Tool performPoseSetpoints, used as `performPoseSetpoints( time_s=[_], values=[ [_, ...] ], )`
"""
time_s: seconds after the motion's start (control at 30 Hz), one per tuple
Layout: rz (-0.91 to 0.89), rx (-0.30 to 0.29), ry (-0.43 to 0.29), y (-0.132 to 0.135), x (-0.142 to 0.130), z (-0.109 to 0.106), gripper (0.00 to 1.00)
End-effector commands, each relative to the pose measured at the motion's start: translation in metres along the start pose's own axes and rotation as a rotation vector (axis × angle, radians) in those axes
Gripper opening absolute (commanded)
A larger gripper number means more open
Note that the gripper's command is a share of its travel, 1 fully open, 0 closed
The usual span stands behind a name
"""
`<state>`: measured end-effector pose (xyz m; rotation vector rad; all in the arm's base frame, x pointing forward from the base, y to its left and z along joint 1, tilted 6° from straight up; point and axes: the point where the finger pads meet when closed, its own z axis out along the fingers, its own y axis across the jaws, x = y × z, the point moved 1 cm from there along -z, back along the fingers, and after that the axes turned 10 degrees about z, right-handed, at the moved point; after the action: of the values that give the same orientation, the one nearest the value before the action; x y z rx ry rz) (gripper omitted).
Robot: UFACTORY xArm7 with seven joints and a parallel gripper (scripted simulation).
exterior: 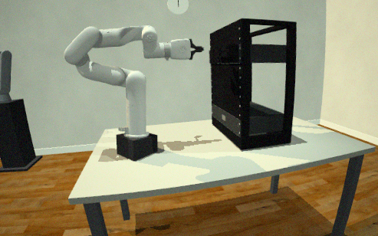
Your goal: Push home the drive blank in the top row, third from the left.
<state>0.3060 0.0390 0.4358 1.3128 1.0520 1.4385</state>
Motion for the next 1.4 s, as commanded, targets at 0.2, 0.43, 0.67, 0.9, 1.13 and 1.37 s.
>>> performPoseSetpoints(
  time_s=[0.2,0.43,0.67,0.9,1.13,1.37],
  values=[
    [0.001,-0.003,0.000,0.001,0.000,-0.044,0.00],
    [0.001,-0.003,0.000,0.001,0.000,-0.079,0.00],
    [0.001,-0.003,0.000,0.001,-0.001,-0.112,0.00],
    [0.001,-0.003,0.000,0.001,-0.001,-0.135,0.00],
    [0.001,-0.003,0.000,0.001,-0.001,-0.138,0.00],
    [0.001,-0.003,0.000,0.001,-0.001,-0.138,0.00]
  ],
)
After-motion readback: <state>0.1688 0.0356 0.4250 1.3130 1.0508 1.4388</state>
